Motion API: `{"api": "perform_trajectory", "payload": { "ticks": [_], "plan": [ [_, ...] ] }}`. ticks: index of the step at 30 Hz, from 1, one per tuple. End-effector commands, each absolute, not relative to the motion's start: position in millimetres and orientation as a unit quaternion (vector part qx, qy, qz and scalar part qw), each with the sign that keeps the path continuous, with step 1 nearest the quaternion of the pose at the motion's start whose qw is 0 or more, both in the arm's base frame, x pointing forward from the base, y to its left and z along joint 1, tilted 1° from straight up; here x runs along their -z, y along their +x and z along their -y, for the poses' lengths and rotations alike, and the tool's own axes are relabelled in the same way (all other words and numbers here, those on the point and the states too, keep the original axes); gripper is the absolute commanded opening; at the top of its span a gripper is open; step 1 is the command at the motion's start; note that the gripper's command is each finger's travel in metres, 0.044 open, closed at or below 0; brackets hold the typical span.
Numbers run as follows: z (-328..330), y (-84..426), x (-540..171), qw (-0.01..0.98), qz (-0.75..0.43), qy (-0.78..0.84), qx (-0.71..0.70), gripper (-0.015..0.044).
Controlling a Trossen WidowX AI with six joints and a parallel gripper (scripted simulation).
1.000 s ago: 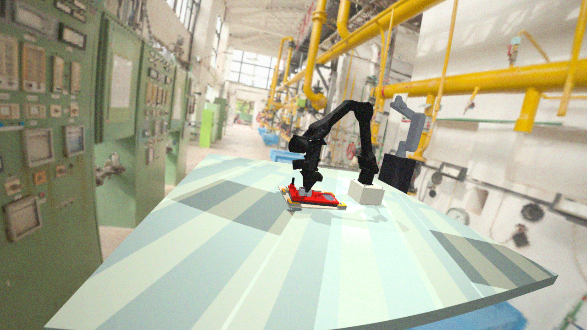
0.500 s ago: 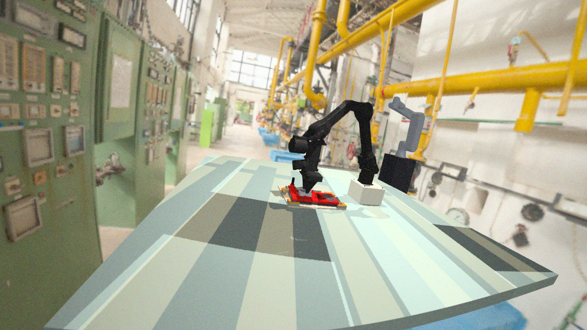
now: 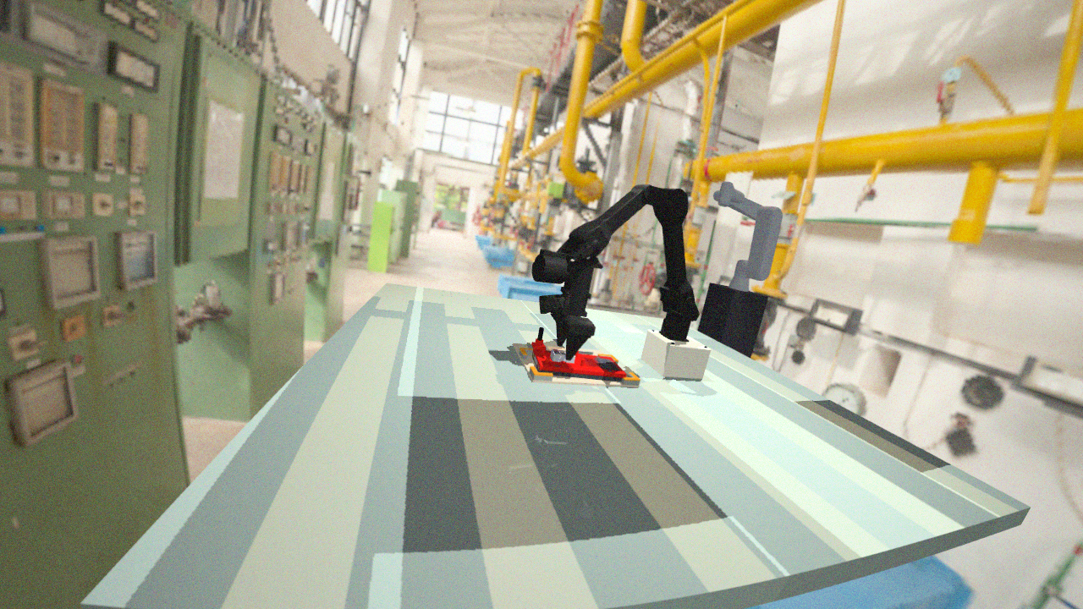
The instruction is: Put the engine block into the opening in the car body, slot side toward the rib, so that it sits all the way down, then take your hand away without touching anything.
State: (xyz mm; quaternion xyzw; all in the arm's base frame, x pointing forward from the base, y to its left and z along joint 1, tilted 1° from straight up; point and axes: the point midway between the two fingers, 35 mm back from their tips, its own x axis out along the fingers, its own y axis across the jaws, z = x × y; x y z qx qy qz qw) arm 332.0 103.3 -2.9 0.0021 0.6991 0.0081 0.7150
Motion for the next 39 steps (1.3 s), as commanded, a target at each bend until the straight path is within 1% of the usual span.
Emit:
{"api": "perform_trajectory", "payload": {
  "ticks": [1,5,10,27,39],
  "plan": [
    [-103.2,332.0,2.9,0.715,-0.699,0.002,-0.008,0.044],
    [-101.8,331.9,-10.4,0.714,-0.7,0.005,-0.007,0.044],
    [-101.8,331.9,-10.4,0.714,-0.7,0.005,-0.007,0.044],
    [-101.8,331.9,-10.4,0.714,-0.7,0.005,-0.007,0.0],
    [-101.8,331.9,-10.3,0.714,-0.7,0.005,-0.007,0.0]
  ]
}}
